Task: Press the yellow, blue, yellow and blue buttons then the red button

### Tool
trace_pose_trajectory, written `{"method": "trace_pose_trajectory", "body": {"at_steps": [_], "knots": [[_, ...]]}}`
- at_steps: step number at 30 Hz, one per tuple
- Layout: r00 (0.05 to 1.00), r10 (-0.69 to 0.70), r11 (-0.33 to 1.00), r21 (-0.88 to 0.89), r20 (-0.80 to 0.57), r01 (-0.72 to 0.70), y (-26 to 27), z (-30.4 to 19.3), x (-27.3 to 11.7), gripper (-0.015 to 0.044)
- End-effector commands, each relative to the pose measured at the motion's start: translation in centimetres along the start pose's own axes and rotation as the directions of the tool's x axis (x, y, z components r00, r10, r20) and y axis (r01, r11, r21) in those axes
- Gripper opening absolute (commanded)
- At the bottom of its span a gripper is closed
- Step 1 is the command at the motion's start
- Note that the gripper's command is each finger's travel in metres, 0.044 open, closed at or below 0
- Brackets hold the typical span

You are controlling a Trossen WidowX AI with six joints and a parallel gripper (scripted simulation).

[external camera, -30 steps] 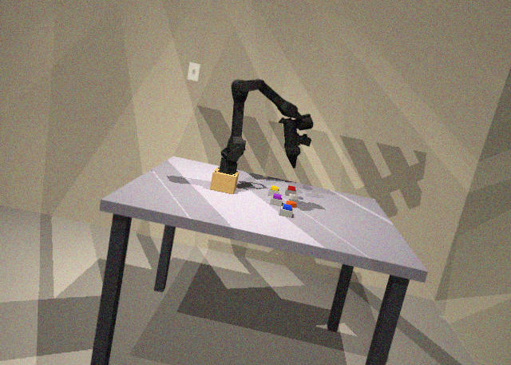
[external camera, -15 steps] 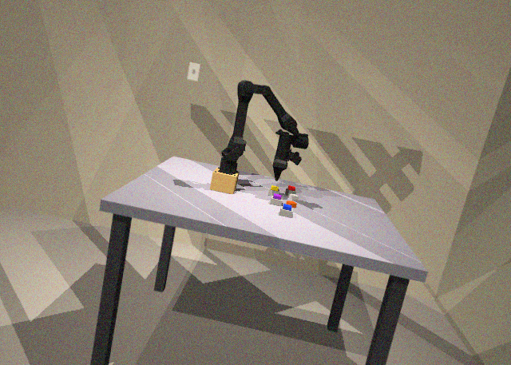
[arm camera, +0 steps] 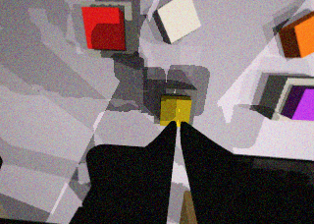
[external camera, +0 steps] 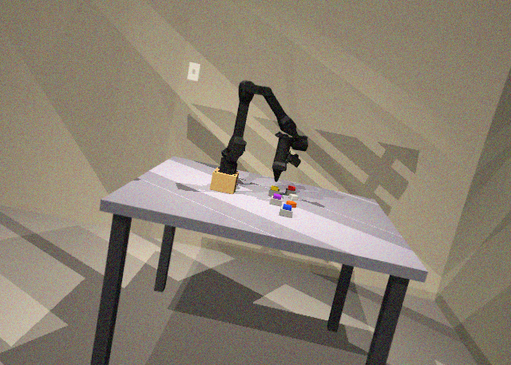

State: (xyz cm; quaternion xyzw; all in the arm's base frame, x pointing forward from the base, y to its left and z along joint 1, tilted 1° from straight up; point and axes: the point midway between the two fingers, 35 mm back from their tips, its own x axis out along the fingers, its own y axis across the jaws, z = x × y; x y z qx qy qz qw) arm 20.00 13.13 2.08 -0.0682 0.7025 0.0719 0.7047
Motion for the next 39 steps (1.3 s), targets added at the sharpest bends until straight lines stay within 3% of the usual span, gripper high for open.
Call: {"method": "trace_pose_trajectory", "body": {"at_steps": [1,21,39], "knots": [[1.0,0.004,1.0,-0.002,0.001,-0.004,0.1,0.0,0.1,0.002],[1.0,0.004,1.0,-0.002,0.001,-0.004,0.1,0.0,3.3,0.002],[1.0,0.004,1.0,-0.002,0.001,-0.004,0.1,0.0,3.4,0.002]]}}
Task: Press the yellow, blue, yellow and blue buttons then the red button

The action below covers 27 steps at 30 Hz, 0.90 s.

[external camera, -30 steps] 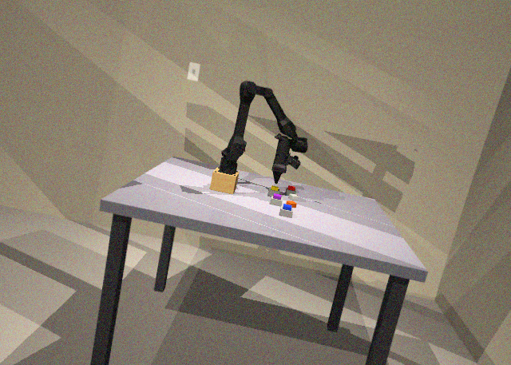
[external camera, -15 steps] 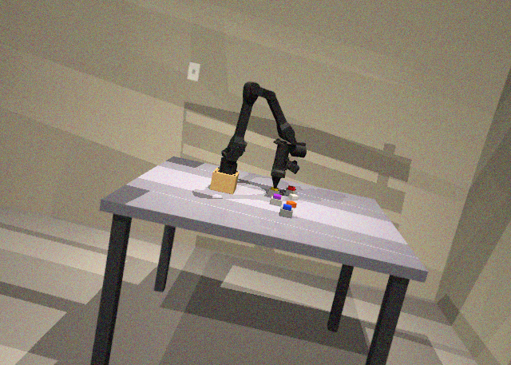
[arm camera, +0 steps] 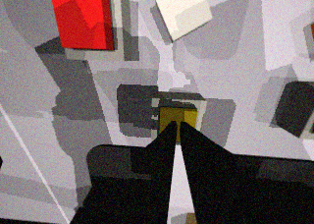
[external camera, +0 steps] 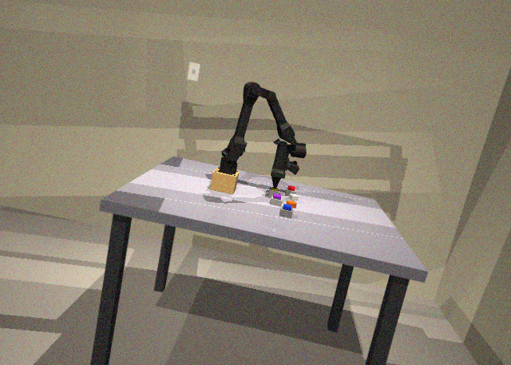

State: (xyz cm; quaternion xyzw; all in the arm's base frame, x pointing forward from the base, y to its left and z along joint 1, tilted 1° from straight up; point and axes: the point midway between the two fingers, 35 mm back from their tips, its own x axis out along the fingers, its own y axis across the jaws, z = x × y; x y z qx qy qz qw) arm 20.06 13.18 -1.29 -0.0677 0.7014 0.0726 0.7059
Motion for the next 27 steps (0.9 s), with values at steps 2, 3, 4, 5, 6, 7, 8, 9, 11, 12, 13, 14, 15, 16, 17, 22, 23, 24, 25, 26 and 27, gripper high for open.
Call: {"method": "trace_pose_trajectory", "body": {"at_steps": [2,3,4,5,6,7,8,9,11,12,13,14,15,16,17,22,23,24,25,26,27], "knots": [[1.0,0.0,1.0,0.0,0.0,0.0,0.0,0.0,-0.3,0.002],[1.0,0.001,1.0,-0.001,-0.001,-0.001,0.0,0.0,-1.1,0.002],[1.0,0.002,1.0,-0.001,-0.001,-0.002,0.1,0.0,-2.3,0.002],[1.0,0.003,1.0,-0.002,-0.002,-0.003,0.1,0.0,-3.1,0.002],[1.0,0.003,1.0,-0.002,-0.002,-0.003,0.1,0.0,-3.4,0.002],[1.0,0.003,1.0,-0.002,-0.002,-0.003,0.1,0.0,-3.4,0.002],[1.0,0.003,1.0,-0.002,-0.002,-0.003,0.1,0.0,-3.4,0.002],[1.0,0.003,1.0,-0.002,-0.002,-0.003,0.1,0.0,-3.4,0.002],[1.0,0.005,1.0,-0.004,-0.002,-0.005,0.1,0.1,-4.4,0.002],[1.0,0.006,1.0,-0.007,-0.002,-0.006,0.1,0.2,-5.6,0.002],[1.0,0.007,1.0,-0.007,-0.002,-0.007,0.1,0.2,-7.2,0.002],[1.0,0.005,1.0,-0.004,-0.002,-0.005,0.1,0.1,-8.5,0.002],[1.0,0.004,1.0,-0.002,-0.002,-0.004,0.1,0.1,-9.3,0.002],[1.0,0.003,1.0,-0.002,-0.002,-0.003,0.0,0.0,-9.6,0.002],[1.0,0.003,1.0,-0.002,-0.002,-0.003,0.0,0.0,-9.6,0.002],[1.0,0.004,0.999,0.032,-0.001,-0.004,-1.3,1.2,-9.6,0.002],[1.0,0.005,0.998,0.055,0.0,-0.005,-2.3,2.0,-9.7,0.002],[1.0,0.006,0.997,0.078,0.001,-0.006,-3.4,2.7,-9.7,0.002],[1.0,0.006,0.995,0.096,0.002,-0.006,-4.5,3.4,-9.7,0.002],[1.0,0.004,0.996,0.092,0.003,-0.005,-5.4,3.9,-9.8,0.002],[1.0,0.003,0.996,0.087,0.004,-0.003,-6.4,4.4,-9.8,0.002]]}}
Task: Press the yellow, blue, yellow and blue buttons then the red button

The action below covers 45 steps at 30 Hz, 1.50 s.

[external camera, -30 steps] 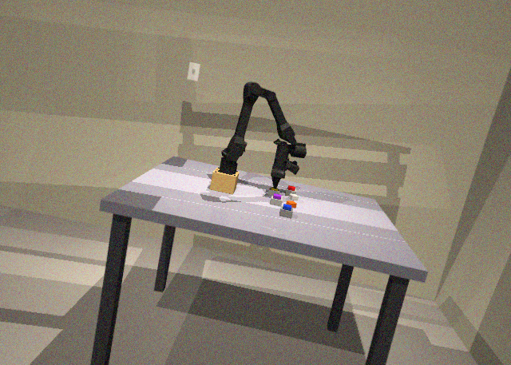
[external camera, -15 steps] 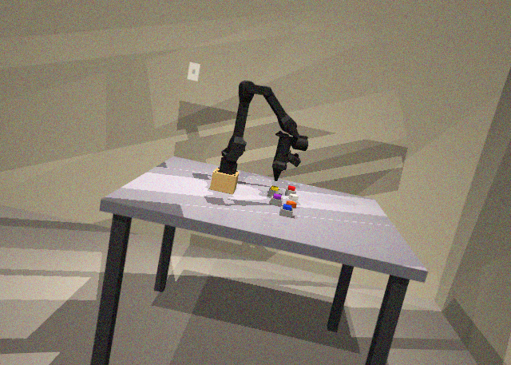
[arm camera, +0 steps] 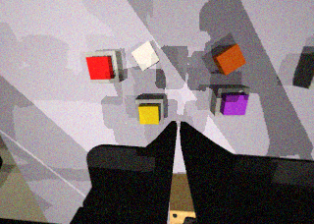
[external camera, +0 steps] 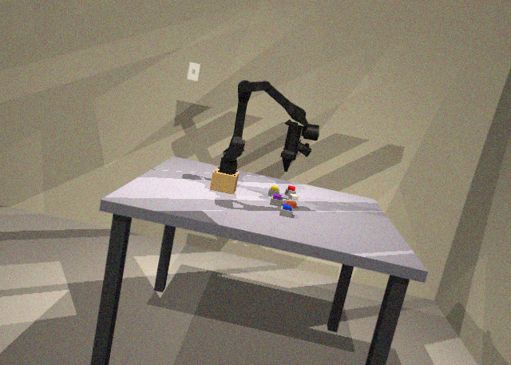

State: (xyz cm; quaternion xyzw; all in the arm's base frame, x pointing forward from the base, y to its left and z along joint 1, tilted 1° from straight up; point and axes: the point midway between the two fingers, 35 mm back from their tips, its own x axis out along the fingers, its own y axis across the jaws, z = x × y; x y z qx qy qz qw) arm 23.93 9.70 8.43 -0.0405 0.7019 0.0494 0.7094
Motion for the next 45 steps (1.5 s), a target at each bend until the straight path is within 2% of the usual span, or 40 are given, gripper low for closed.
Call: {"method": "trace_pose_trajectory", "body": {"at_steps": [1,10,18,21,26,45], "knots": [[1.0,-0.003,1.0,0.011,0.0,0.003,-3.1,1.9,-0.2,0.002],[1.0,-0.017,0.999,-0.035,0.004,0.017,-12.9,4.9,-0.4,0.002],[1.0,-0.029,0.997,-0.072,0.001,0.029,-22.0,4.6,-0.4,0.002],[1.0,-0.029,0.997,-0.073,0.001,0.029,-22.2,4.6,-0.1,0.002],[1.0,-0.029,0.997,-0.073,0.0,0.029,-22.3,4.6,5.6,0.002],[1.0,-0.03,0.997,-0.073,0.0,0.029,-22.4,4.6,8.2,0.002]]}}
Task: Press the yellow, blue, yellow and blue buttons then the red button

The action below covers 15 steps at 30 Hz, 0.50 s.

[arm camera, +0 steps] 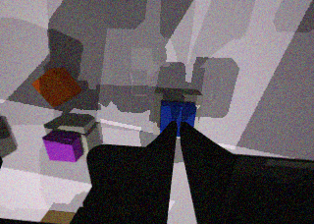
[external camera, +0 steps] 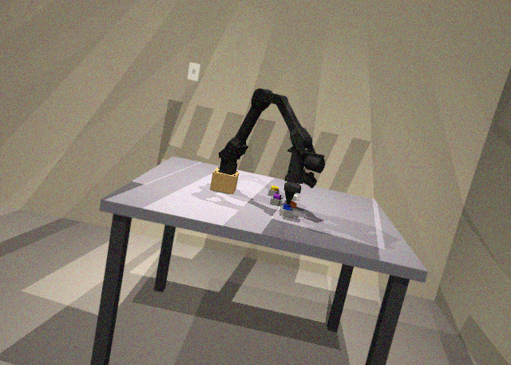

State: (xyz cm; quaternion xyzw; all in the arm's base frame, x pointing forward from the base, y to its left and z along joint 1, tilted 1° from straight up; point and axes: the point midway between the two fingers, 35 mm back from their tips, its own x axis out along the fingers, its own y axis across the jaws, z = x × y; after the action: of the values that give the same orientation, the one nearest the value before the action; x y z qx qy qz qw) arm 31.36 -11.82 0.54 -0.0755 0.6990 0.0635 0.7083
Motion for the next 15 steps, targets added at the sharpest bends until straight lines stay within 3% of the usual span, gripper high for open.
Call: {"method": "trace_pose_trajectory", "body": {"at_steps": [1,15], "knots": [[1.0,0.0,1.0,-0.003,-0.001,0.0,-0.03,-0.01,0.64,0.002],[1.0,0.0,1.0,-0.003,-0.001,0.0,-0.01,-0.04,1.35,0.002]]}}
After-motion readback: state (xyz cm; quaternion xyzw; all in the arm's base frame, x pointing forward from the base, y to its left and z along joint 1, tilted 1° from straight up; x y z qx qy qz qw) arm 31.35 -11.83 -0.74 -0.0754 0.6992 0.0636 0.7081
